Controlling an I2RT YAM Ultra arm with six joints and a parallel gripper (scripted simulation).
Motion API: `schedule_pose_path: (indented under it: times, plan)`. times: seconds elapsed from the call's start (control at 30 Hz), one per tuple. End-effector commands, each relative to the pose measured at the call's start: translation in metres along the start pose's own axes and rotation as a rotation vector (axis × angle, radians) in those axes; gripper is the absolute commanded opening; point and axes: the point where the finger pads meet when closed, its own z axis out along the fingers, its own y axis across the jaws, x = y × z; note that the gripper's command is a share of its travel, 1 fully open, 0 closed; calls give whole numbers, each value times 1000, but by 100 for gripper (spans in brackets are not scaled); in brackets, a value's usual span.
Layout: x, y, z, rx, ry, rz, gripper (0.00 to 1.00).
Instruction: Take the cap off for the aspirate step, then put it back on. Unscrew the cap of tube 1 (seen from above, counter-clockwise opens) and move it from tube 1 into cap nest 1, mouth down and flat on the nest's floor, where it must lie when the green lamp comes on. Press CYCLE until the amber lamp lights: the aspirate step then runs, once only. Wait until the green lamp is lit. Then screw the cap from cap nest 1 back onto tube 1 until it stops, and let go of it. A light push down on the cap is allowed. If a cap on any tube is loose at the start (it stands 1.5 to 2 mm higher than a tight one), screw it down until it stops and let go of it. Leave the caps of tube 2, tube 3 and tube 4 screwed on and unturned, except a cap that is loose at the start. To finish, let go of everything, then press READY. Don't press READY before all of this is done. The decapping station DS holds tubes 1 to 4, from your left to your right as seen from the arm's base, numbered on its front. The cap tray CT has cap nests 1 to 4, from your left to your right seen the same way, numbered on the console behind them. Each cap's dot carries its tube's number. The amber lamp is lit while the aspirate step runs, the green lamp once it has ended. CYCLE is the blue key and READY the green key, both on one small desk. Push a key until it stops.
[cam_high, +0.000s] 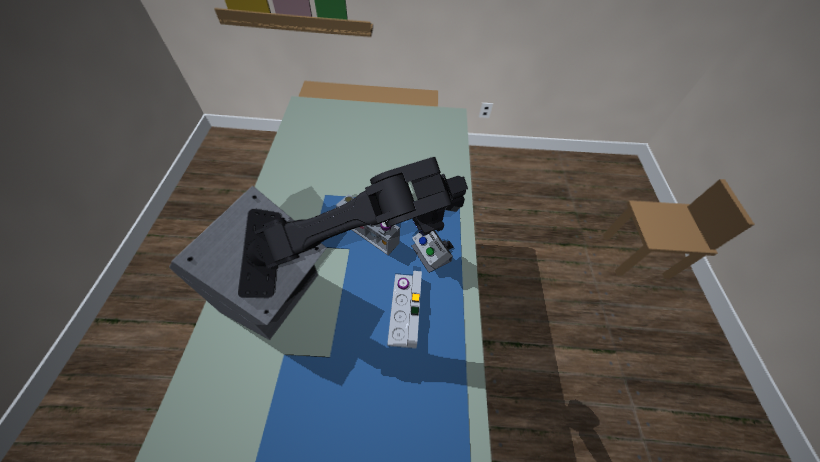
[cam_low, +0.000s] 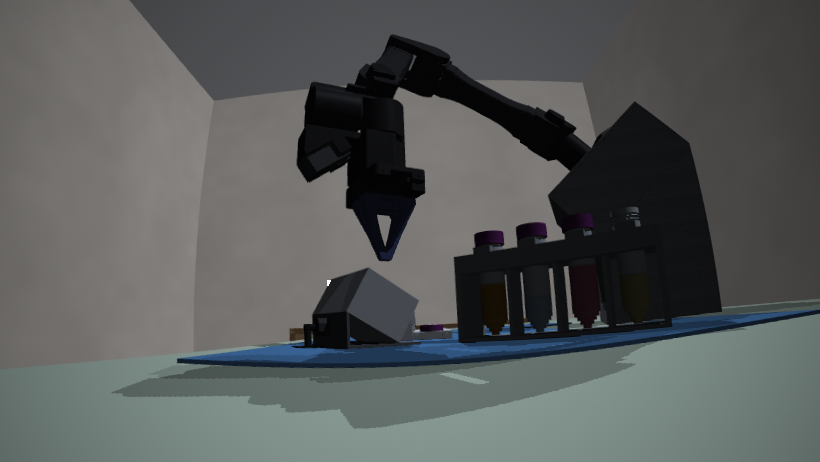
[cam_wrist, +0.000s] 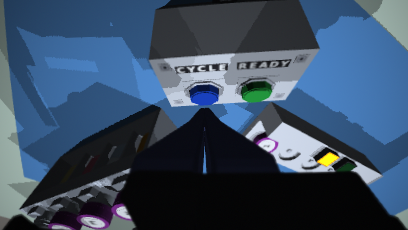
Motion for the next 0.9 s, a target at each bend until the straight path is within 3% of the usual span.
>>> schedule_pose_path:
  times: [0.0, 0.07, 0.1, 0.2, 0.27, 0.37, 0.77, 0.87]
  plan:
    - [-2, 4, -7, -5, -7, -4, 0]
    - [-2, 4, -7, -5, -7, -4, 0]
    - [2, -3, -6, -5, -7, 79, 100]
    - [13, -26, -3, -5, -6, 329, 100]
    - [13, -26, -3, -5, -6, 329, 100]
    - [25, -48, 0, -5, -6, 515, 100]
    - [70, -138, 11, -2, -6, 514, 100]
    - [74, -145, 12, -2, -6, 514, 100]
